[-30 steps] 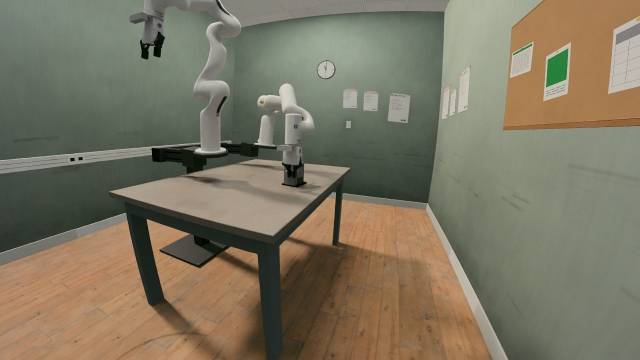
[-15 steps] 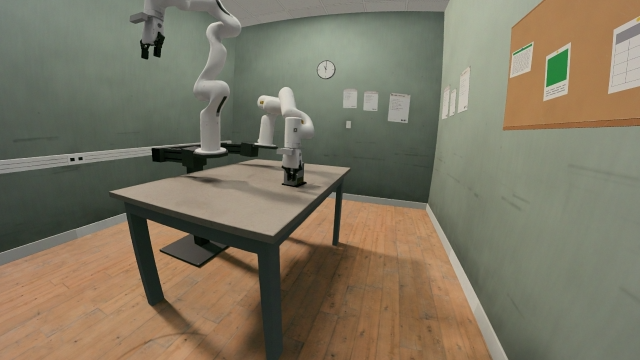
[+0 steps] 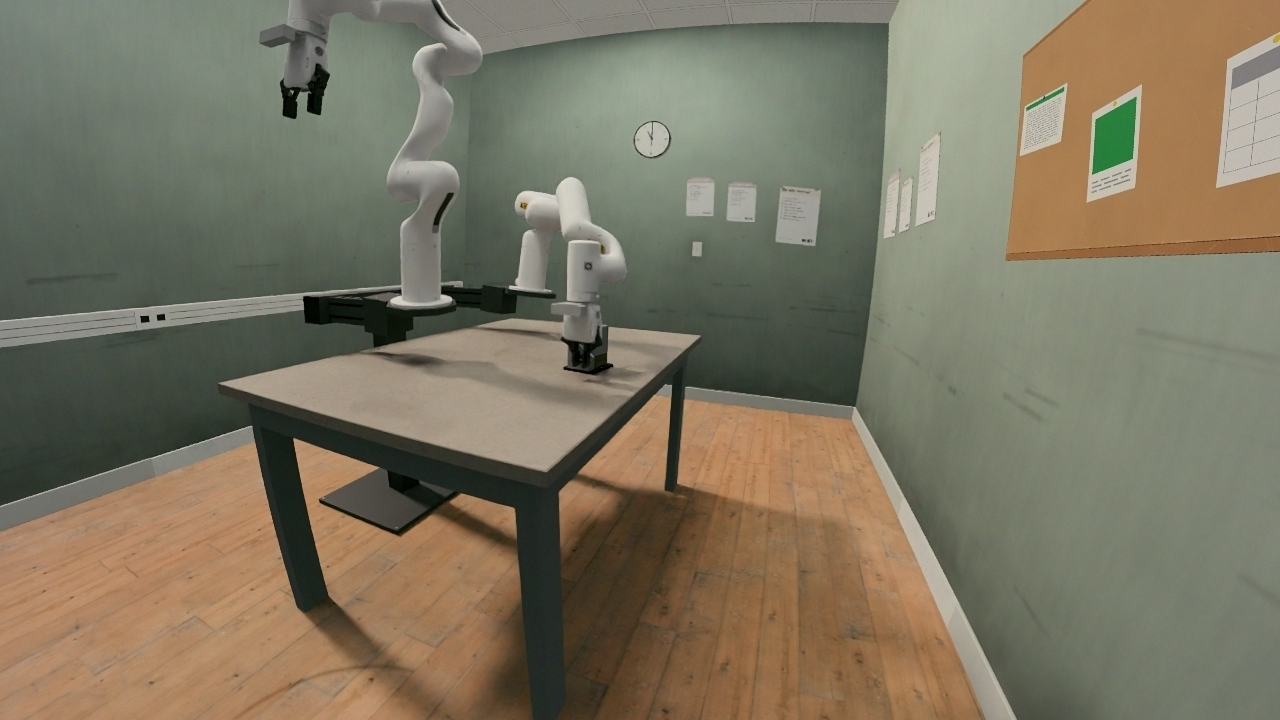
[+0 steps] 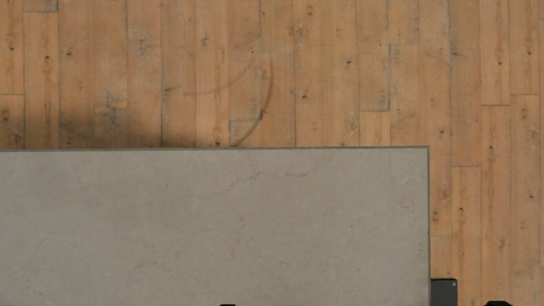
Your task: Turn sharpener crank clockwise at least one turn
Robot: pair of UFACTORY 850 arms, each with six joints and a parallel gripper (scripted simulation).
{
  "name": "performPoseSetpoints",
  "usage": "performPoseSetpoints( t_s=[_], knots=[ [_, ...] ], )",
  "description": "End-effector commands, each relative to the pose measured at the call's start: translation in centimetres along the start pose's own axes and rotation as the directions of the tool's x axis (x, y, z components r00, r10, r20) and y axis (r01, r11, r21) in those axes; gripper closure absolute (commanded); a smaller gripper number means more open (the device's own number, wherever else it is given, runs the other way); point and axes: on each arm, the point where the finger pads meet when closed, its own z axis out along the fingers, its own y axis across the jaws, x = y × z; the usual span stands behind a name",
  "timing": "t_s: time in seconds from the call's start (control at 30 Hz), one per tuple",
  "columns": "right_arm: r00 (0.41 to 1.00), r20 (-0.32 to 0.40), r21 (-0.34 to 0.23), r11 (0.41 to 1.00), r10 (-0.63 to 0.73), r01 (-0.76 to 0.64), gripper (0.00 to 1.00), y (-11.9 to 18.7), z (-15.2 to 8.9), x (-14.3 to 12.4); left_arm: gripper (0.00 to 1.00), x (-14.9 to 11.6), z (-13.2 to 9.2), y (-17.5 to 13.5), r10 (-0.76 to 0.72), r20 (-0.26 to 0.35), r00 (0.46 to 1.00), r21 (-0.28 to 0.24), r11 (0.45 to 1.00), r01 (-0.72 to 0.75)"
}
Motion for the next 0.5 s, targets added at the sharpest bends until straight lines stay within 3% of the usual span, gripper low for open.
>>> performPoseSetpoints(
  t_s=[0.0, 0.47],
  knots=[
    [1.000, -0.002, 0.000, 1.000, 0.000, 0.000, 0.00, 0.0, -0.1, 0.0, 1.00, 0.1, 0.3, 0.2, 0.000, -0.002, 1.000, 0.002, 1.000, 0.000],
    [1.000, -0.002, 0.000, 1.000, 0.000, 0.000, 0.00, 0.0, -0.1, 0.0, 1.00, 0.1, 1.4, 1.4, 0.000, -0.002, 1.000, 0.002, 1.000, 0.000]
  ],
)
